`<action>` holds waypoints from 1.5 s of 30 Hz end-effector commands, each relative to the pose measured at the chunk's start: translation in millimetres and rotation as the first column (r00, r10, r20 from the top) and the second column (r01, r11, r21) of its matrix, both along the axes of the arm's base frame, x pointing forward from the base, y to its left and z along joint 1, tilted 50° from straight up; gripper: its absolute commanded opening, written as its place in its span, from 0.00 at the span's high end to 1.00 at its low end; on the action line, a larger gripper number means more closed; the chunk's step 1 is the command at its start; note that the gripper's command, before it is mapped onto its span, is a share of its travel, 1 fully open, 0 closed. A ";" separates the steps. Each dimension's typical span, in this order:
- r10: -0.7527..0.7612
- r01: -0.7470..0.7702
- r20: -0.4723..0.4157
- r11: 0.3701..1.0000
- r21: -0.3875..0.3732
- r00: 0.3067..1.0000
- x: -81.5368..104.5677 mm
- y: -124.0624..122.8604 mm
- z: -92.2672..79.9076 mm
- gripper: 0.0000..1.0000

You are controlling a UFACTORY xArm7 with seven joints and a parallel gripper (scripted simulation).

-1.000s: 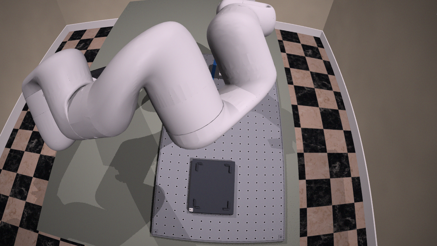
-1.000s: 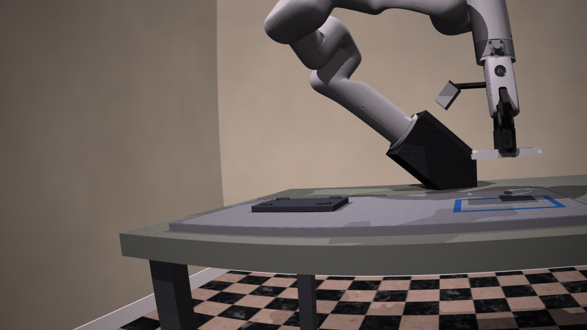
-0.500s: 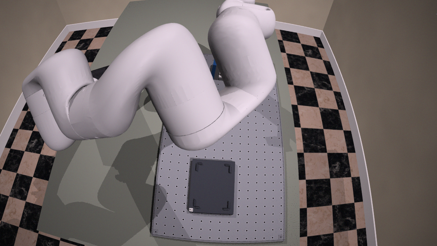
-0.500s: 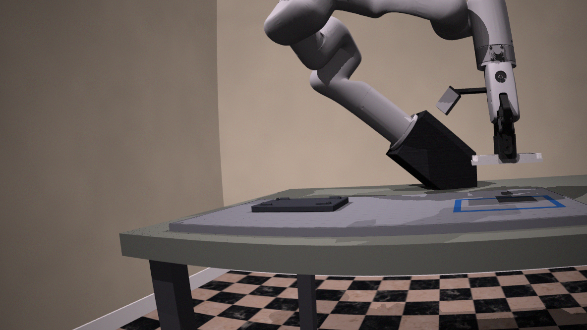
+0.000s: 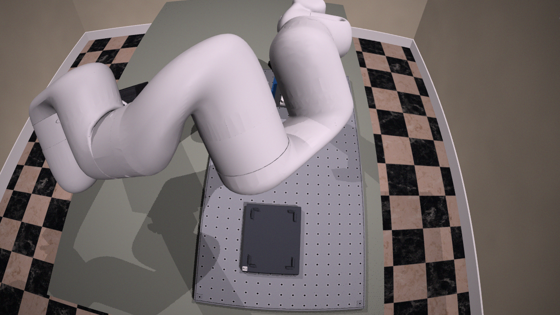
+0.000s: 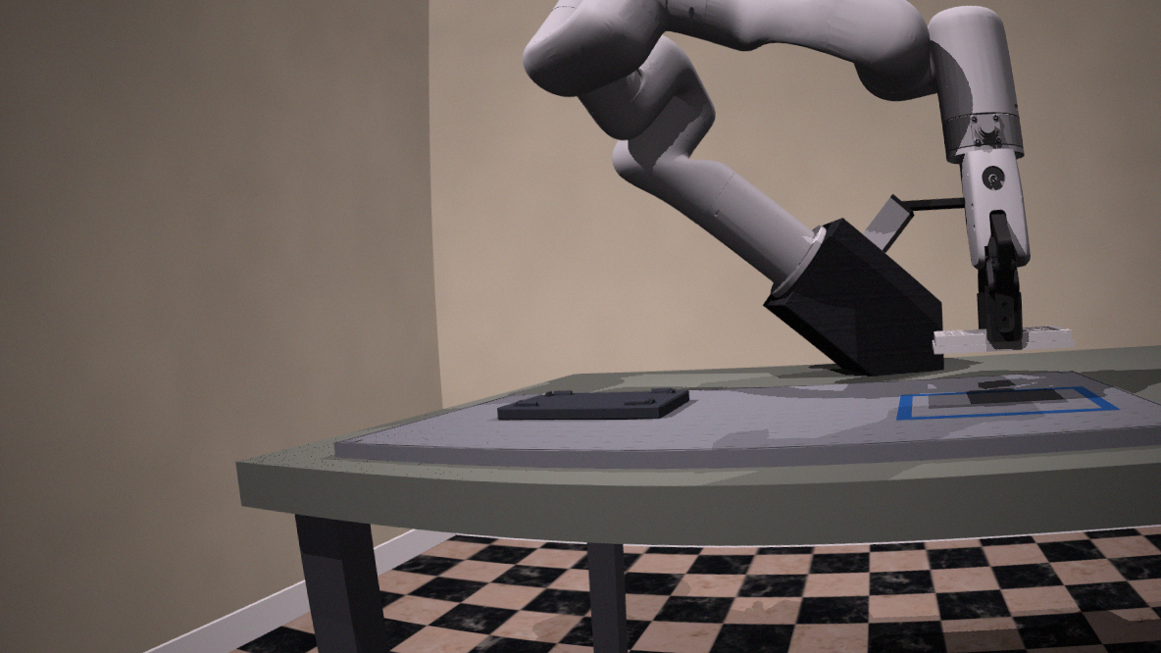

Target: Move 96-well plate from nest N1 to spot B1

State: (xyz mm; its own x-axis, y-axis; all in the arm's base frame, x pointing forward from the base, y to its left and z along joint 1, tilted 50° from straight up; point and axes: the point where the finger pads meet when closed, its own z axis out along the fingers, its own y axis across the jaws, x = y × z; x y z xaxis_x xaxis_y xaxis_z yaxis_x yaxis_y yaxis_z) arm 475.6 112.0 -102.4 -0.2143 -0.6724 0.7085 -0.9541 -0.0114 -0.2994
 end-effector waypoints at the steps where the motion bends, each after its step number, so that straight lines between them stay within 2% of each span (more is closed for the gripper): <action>1: 0.003 -0.003 0.002 1.000 0.004 1.000 1.8 -1.8 -3.4 1.00; 21: 0.003 -0.003 0.002 1.000 0.004 1.000 8.2 -24.0 -22.6 1.00; 45: 0.003 -0.003 0.002 1.000 0.004 1.000 8.3 -24.7 -23.1 1.00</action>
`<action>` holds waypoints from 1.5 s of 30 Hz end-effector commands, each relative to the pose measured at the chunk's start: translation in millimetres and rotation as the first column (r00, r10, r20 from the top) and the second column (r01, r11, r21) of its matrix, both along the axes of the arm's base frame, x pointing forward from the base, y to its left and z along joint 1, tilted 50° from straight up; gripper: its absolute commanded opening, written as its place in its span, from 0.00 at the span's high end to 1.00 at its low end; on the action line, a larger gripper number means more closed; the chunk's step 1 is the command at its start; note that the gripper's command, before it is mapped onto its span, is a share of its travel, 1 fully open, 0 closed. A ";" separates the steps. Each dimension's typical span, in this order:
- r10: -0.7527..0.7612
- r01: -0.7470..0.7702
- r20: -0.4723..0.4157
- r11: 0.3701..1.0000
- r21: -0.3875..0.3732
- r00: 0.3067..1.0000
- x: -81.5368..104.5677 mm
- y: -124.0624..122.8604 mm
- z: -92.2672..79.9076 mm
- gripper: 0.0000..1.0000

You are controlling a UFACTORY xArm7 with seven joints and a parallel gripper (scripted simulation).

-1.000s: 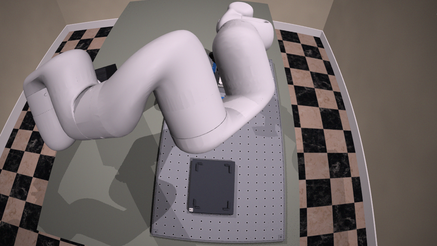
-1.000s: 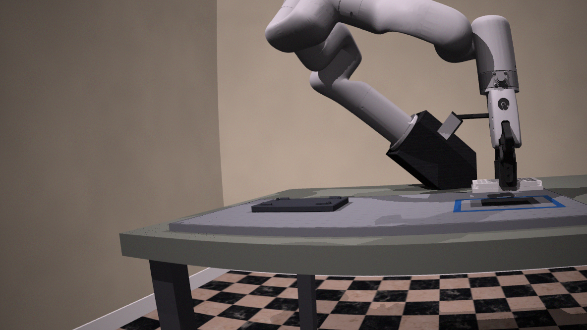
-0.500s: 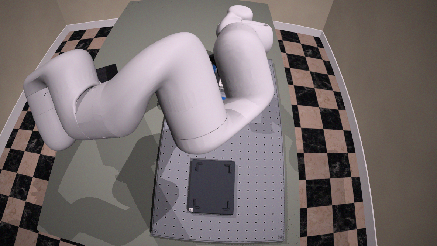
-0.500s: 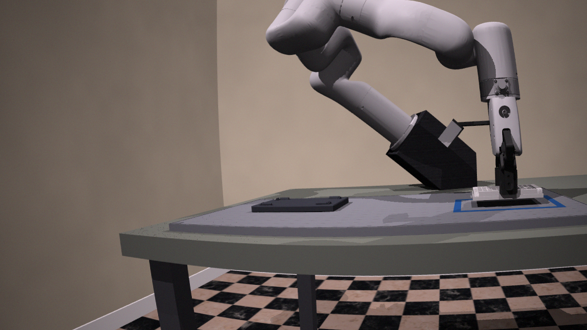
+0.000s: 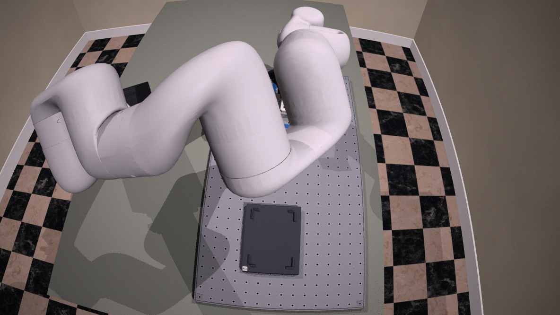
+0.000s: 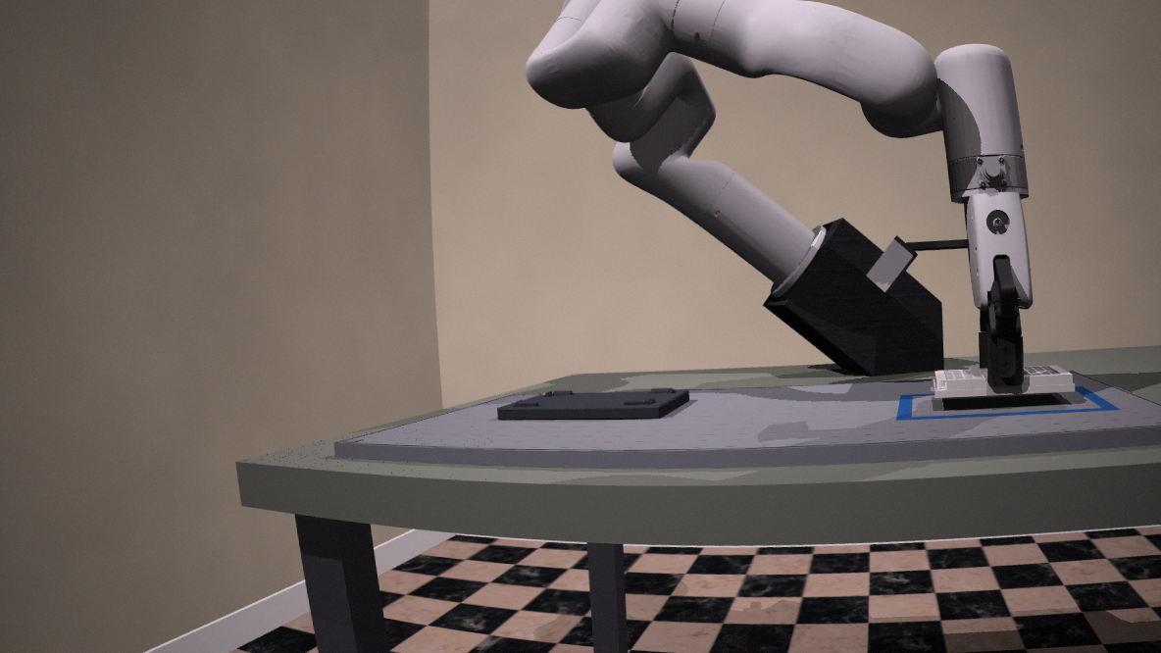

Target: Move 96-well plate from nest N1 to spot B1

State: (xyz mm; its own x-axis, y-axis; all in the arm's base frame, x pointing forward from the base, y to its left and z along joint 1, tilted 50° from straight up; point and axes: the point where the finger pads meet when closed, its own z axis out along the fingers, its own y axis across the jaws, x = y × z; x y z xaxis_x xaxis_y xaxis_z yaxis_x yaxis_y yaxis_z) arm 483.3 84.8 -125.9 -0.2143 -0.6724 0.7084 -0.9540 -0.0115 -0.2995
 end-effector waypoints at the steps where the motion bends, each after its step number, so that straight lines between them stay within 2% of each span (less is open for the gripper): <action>1: 0.003 -0.003 0.002 1.000 0.004 1.000 0.6 2.4 0.3 1.00; 45: 0.003 -0.003 0.002 1.000 0.004 1.000 1.9 -2.3 -3.8 1.00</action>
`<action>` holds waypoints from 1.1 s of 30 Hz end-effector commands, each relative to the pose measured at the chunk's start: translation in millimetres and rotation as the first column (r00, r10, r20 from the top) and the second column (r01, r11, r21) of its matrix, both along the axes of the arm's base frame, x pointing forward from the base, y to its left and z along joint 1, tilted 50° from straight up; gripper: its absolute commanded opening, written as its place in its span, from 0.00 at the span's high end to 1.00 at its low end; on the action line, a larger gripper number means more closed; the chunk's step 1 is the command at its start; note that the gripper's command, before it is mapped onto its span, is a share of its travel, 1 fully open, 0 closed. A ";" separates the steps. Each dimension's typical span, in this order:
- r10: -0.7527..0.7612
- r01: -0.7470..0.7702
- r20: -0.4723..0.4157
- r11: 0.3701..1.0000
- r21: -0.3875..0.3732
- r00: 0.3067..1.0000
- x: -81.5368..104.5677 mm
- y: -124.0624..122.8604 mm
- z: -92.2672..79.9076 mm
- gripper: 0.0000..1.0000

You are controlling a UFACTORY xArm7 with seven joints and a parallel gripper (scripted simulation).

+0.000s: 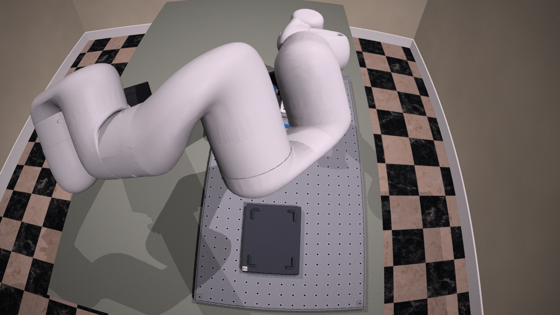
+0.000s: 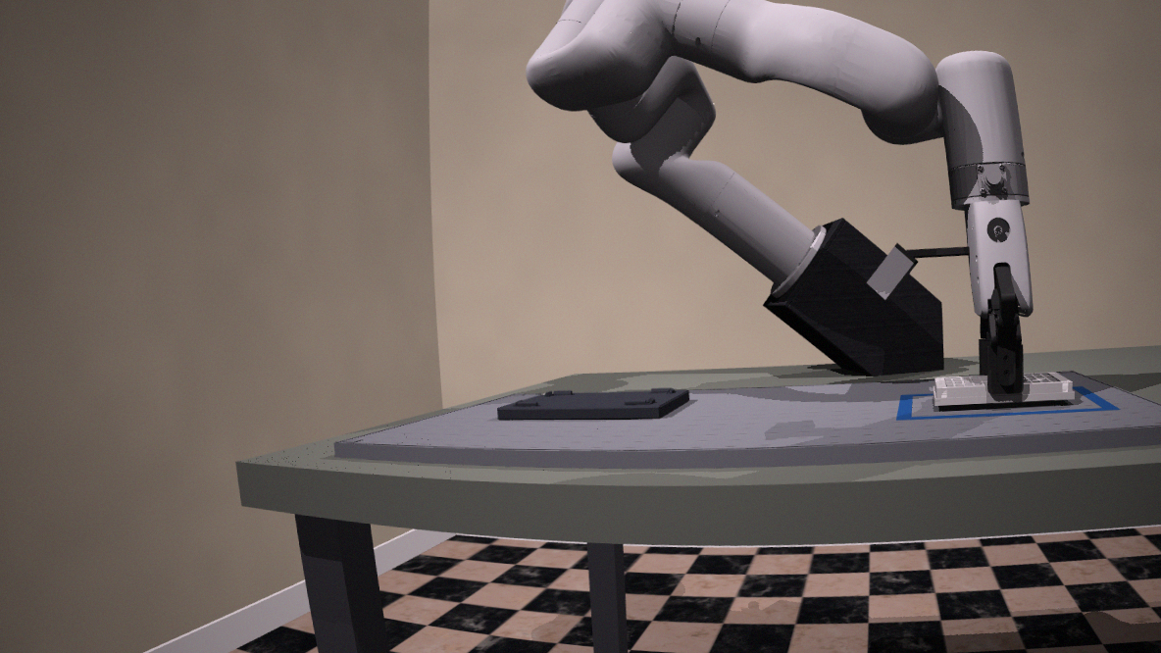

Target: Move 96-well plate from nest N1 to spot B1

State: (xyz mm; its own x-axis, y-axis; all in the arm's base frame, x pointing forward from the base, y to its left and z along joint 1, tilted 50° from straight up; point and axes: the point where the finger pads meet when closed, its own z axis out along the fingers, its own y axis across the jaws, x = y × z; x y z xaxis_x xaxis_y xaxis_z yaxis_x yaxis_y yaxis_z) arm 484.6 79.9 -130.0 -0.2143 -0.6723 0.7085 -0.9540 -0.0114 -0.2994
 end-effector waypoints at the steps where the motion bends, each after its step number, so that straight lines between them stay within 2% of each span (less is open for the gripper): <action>1: 0.003 -0.003 0.002 1.000 0.004 1.000 0.7 2.5 0.2 1.00; 28: 0.003 -0.003 0.002 1.000 0.004 1.000 1.5 -0.2 -2.2 1.00; 29: 0.003 -0.003 0.002 1.000 0.004 1.000 1.6 -0.7 -2.6 0.00; 33: 0.003 -0.003 0.002 1.000 0.004 1.000 1.6 -0.7 -2.6 0.00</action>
